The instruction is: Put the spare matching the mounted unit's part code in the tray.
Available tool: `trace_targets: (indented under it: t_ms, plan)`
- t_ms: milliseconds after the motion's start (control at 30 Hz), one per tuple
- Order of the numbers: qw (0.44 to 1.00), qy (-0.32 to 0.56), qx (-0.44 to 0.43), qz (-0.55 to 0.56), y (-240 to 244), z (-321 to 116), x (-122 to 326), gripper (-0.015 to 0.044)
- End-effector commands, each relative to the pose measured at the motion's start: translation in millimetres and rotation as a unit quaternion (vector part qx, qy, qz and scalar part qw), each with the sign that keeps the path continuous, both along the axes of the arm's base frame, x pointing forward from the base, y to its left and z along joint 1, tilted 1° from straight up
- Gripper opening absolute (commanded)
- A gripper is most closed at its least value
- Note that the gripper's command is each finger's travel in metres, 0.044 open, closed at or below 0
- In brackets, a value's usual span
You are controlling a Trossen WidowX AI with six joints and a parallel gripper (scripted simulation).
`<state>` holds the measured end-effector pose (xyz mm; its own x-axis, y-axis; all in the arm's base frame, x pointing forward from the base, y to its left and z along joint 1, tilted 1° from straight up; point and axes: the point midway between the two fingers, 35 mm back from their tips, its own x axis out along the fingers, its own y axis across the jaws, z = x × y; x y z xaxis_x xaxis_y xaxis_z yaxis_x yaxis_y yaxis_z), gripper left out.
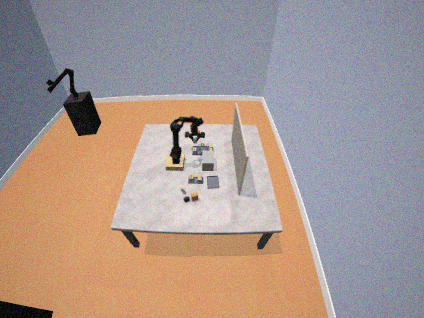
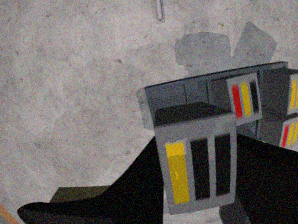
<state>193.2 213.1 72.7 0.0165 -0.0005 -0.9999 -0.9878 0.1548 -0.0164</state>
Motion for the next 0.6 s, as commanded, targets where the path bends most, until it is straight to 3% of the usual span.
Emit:
trace_targets:
  t_ms: [0, 567]
  plan:
    - [1.000, 0.001, -0.002, 0.001, -2, 4, -1, 0.0000]
    - [1.000, 0.002, -0.002, 0.001, -3, 77, -11, 0.0000]
